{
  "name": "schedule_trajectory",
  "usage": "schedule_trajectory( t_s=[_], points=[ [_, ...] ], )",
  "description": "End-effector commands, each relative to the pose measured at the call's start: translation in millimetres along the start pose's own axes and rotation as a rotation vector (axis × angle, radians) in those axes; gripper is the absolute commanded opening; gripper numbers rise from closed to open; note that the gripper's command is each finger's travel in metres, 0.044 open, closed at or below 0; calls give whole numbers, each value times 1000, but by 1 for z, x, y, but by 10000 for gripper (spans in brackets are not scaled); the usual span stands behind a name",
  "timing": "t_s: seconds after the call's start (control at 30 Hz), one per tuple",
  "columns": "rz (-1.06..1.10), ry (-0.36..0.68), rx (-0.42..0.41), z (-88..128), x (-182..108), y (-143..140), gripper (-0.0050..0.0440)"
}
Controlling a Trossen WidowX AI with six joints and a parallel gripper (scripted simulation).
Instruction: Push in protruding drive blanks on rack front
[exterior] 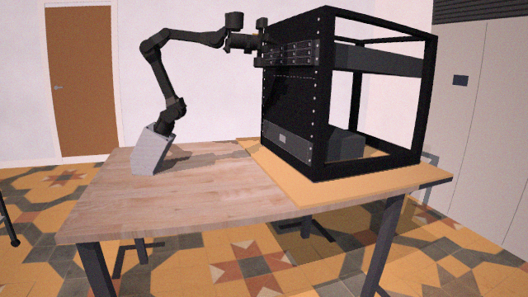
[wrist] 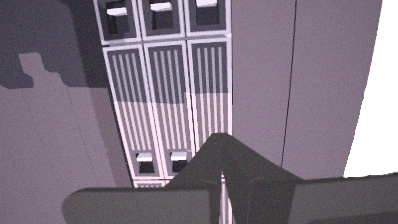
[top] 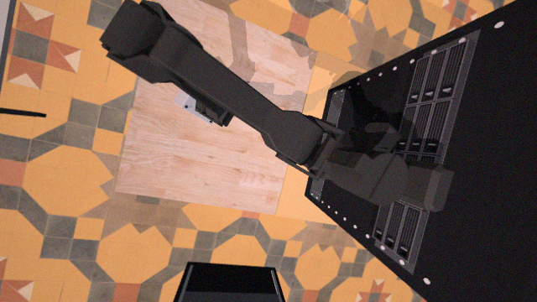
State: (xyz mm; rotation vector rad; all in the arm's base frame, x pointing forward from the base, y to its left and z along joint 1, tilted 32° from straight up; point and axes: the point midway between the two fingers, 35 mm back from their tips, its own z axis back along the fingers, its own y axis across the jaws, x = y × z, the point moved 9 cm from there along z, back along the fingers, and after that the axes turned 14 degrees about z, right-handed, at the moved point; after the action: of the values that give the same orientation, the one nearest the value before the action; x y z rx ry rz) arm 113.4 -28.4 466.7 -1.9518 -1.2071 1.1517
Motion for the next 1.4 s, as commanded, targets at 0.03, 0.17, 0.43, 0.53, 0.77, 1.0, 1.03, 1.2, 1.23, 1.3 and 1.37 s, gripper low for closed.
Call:
schedule_trajectory(
  t_s=[0.03,0.17,0.43,0.53,0.77,1.0,1.03,1.2,1.23,1.3,1.37],
  points=[
    [13,9,-24,-1,-2,-11,-50],
    [13,9,-24,-1,-2,-11,-50],
    [13,9,-24,-1,-2,-11,-50],
    [13,9,-24,-1,-2,-11,-50],
    [13,9,-24,-1,-2,-11,-50],
    [13,9,-24,-1,-2,-11,-50],
    [13,9,-24,-1,-2,-11,-50],
    [13,9,-24,-3,-2,-11,-50],
    [13,9,-24,-5,-2,-10,-50],
    [13,9,-24,-9,-3,-9,-50],
    [13,9,-24,-11,-3,-9,-50]
  ],
)
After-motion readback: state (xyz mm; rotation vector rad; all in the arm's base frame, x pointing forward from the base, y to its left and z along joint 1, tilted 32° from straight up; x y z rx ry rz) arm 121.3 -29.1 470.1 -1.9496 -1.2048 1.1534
